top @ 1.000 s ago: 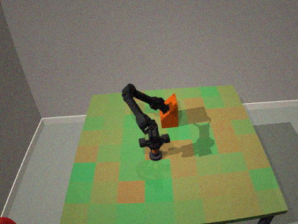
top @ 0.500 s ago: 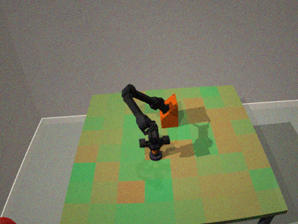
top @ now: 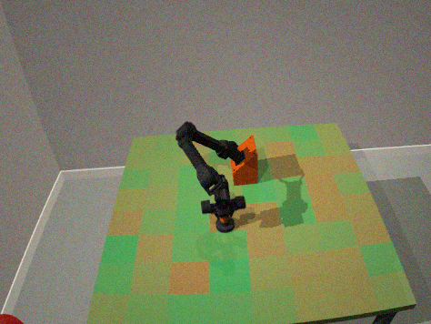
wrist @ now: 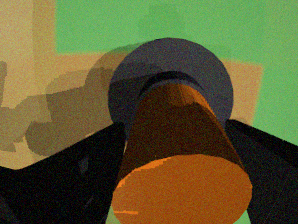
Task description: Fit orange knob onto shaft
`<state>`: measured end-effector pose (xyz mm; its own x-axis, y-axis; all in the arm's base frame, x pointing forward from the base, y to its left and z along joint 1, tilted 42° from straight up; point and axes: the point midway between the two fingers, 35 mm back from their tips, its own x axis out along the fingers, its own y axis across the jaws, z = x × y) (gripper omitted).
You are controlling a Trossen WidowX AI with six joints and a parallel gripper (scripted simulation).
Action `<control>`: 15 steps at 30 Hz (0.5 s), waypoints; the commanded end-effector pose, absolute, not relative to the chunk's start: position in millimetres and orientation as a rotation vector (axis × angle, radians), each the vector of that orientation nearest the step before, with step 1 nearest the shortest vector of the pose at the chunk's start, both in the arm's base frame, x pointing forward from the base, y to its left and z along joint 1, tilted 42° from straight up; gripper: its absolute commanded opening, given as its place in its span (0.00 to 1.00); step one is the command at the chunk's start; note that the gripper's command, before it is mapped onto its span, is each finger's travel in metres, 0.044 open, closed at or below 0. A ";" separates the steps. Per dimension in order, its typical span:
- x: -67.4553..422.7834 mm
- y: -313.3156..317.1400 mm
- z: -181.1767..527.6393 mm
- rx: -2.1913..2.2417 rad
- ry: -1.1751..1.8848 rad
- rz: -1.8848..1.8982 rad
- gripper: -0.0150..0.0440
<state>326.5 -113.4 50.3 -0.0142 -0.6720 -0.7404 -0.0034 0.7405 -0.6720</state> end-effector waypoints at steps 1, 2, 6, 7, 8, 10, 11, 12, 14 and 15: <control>326.6 -113.4 50.5 -0.578 1.508 -0.578 0.83; 326.6 -113.4 50.5 -0.578 1.508 -0.578 0.88; 326.6 -113.4 50.5 -0.578 1.508 -0.578 1.00; 326.6 -113.4 50.5 -0.578 1.508 -0.578 1.00; 326.6 -113.4 50.5 -0.578 1.508 -0.578 1.00; 326.6 -113.4 50.5 -0.578 1.508 -0.578 1.00; 327.0 -111.6 52.2 -0.578 1.508 -0.577 1.00; 328.3 -106.5 57.4 -0.577 1.508 -0.576 1.00; 331.2 -86.4 78.1 -0.573 1.509 -0.573 1.00; 331.4 -74.8 90.6 -0.572 1.509 -0.573 1.00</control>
